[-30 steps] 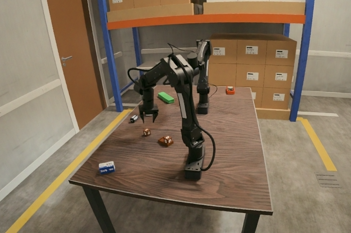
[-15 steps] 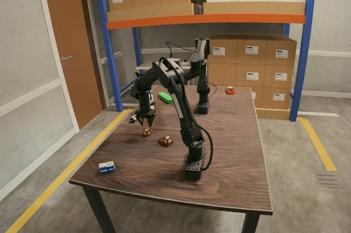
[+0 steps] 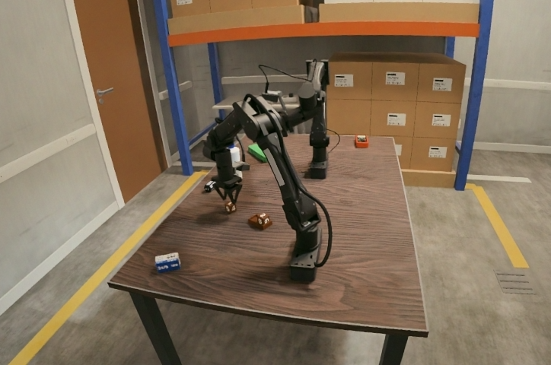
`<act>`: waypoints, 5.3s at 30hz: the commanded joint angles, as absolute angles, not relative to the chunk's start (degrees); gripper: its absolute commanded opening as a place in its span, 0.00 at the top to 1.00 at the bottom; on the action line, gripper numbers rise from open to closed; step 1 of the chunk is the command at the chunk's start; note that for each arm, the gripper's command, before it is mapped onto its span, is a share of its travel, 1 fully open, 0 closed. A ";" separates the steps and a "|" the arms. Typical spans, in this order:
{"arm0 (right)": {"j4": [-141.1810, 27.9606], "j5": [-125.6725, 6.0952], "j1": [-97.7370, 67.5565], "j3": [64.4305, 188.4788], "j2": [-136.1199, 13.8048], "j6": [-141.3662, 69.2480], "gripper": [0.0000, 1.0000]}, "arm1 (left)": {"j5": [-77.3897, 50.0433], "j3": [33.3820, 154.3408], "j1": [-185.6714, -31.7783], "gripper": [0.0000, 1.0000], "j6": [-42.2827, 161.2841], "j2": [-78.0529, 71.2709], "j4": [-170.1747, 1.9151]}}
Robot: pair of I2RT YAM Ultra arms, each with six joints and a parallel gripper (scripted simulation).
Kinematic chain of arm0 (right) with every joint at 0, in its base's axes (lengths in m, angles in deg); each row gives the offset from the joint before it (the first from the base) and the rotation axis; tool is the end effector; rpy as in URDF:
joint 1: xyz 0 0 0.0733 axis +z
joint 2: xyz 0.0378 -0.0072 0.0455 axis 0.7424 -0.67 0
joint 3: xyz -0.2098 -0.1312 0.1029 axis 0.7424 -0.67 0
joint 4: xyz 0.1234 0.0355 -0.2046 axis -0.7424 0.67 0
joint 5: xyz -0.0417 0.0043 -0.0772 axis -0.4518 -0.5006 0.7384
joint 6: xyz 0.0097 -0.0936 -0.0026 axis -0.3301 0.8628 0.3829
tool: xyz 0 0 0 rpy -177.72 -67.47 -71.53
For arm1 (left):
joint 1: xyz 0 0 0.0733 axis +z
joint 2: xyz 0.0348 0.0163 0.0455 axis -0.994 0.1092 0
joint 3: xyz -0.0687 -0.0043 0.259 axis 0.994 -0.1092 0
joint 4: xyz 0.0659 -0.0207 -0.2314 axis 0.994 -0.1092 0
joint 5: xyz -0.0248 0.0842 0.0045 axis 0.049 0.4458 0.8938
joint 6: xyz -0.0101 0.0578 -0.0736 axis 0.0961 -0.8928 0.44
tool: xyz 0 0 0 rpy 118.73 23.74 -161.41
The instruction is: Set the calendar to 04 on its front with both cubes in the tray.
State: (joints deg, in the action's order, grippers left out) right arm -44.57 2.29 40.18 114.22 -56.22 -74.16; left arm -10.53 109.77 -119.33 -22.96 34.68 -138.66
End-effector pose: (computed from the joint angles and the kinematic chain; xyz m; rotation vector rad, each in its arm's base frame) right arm 0.0806 0.2967 0.2912 -0.2969 1.8785 0.3936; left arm 0.3077 -0.2179 0.1107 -2.6635 -1.6517 -0.0129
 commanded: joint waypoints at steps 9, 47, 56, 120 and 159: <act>-44.01 3.73 40.27 115.86 -55.97 -75.04 0.00 | -11.64 111.29 -120.39 0.45 -23.86 36.15 -137.21; -44.00 3.73 40.27 115.86 -55.97 -75.05 0.00 | -11.15 109.50 -119.94 0.64 -24.35 38.14 -134.14; -44.00 3.73 40.27 115.86 -55.97 -75.05 0.00 | -11.15 109.50 -119.95 0.74 -24.12 38.14 -134.15; -44.00 3.73 40.27 115.86 -55.97 -75.05 0.00 | -10.97 88.77 -122.44 0.74 6.52 14.92 -135.84; -44.00 3.73 40.27 115.86 -55.97 -75.05 0.00 | -11.00 88.09 -122.77 0.74 68.05 12.88 -140.21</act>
State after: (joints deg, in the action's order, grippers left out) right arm -44.07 2.33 40.18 114.22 -56.22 -74.49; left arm -11.01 87.96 -122.01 66.57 16.43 -137.40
